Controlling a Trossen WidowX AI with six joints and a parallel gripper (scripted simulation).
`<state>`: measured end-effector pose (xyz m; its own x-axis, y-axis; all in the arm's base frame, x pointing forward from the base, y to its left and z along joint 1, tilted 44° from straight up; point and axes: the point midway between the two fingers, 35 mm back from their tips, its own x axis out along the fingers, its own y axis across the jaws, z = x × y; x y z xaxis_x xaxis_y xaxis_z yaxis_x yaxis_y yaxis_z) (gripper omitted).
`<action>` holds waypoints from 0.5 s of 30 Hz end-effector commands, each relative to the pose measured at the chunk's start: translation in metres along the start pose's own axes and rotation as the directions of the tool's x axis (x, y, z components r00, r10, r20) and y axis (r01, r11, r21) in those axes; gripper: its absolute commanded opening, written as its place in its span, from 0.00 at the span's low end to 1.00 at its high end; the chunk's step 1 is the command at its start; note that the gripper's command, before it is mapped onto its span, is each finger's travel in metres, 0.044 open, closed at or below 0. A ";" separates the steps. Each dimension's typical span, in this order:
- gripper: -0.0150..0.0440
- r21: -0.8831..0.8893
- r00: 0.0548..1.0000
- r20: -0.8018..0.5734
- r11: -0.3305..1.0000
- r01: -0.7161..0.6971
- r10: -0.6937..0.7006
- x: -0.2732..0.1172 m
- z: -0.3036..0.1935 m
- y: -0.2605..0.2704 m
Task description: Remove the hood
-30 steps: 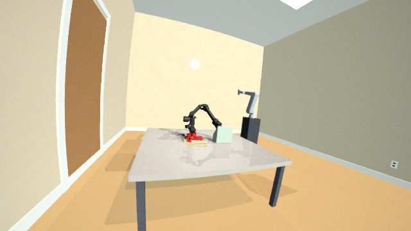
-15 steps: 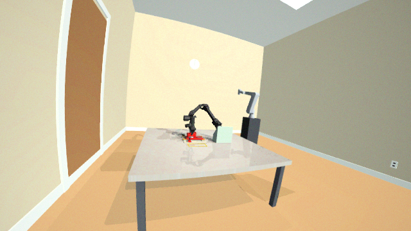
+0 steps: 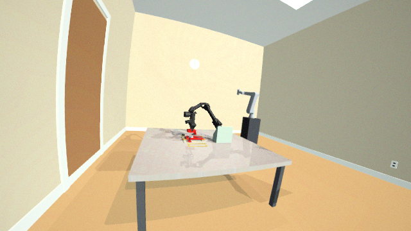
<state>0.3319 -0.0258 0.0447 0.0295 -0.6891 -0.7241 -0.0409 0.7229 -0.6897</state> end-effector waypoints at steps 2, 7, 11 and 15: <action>0.25 -0.003 1.000 -0.006 1.000 -0.008 0.008 0.001 0.002 0.021; 0.25 -0.004 1.000 -0.001 1.000 -0.019 0.019 -0.003 0.005 0.056; 0.25 -0.003 1.000 0.000 1.000 -0.025 0.025 -0.006 0.004 0.083; 0.25 0.000 1.000 0.000 1.000 -0.029 0.029 -0.008 0.001 0.110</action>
<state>0.3308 0.0477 -0.0146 0.0355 -0.6698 -0.7417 -0.0435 0.7404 -0.6707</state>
